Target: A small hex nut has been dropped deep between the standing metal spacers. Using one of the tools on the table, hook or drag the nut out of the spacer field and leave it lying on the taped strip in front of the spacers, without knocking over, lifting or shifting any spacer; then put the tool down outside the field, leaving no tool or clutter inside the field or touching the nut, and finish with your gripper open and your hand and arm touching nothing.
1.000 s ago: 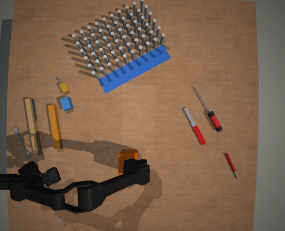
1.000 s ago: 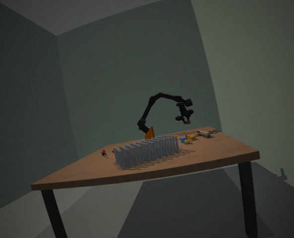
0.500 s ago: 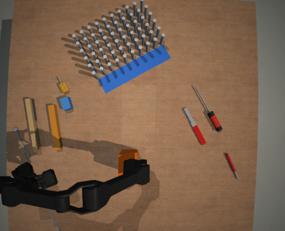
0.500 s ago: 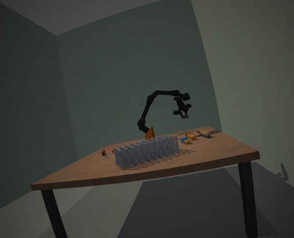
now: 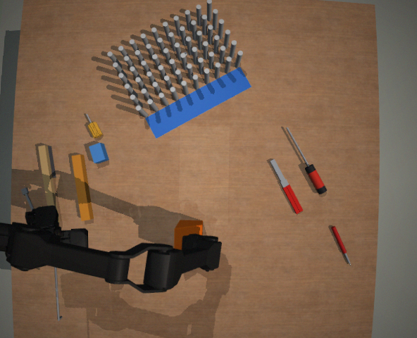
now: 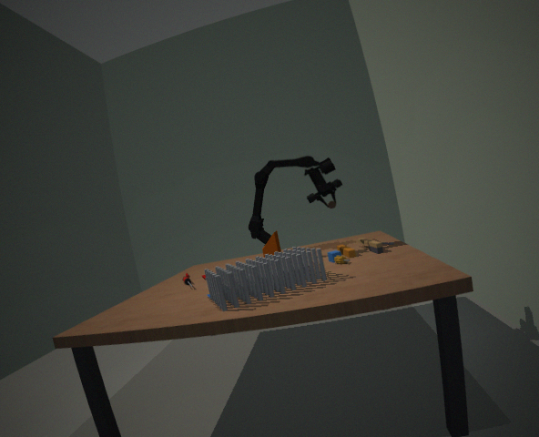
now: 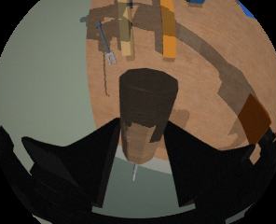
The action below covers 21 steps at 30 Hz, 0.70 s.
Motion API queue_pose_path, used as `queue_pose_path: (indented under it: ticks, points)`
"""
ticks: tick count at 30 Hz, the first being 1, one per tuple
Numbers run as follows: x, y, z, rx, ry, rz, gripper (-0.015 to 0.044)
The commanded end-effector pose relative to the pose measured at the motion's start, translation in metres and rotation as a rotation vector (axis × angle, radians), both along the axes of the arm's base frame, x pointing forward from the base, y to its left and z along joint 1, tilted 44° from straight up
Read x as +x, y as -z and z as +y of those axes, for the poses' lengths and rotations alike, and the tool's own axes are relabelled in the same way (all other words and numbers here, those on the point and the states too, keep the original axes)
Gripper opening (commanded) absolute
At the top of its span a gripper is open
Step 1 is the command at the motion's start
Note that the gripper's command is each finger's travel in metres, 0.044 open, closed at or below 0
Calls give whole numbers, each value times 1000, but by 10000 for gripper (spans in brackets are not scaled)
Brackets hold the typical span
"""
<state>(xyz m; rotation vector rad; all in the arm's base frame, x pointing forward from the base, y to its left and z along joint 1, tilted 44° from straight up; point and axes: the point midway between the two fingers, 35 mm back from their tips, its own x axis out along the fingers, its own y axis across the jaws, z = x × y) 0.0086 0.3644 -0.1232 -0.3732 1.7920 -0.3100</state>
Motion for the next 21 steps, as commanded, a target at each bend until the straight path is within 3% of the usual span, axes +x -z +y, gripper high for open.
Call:
queue_pose_path:
  ticks: [1,21]
  points:
    - [32,-19,2,25,100,-89,0]
    - [164,-93,-38,73,566,-473,0]
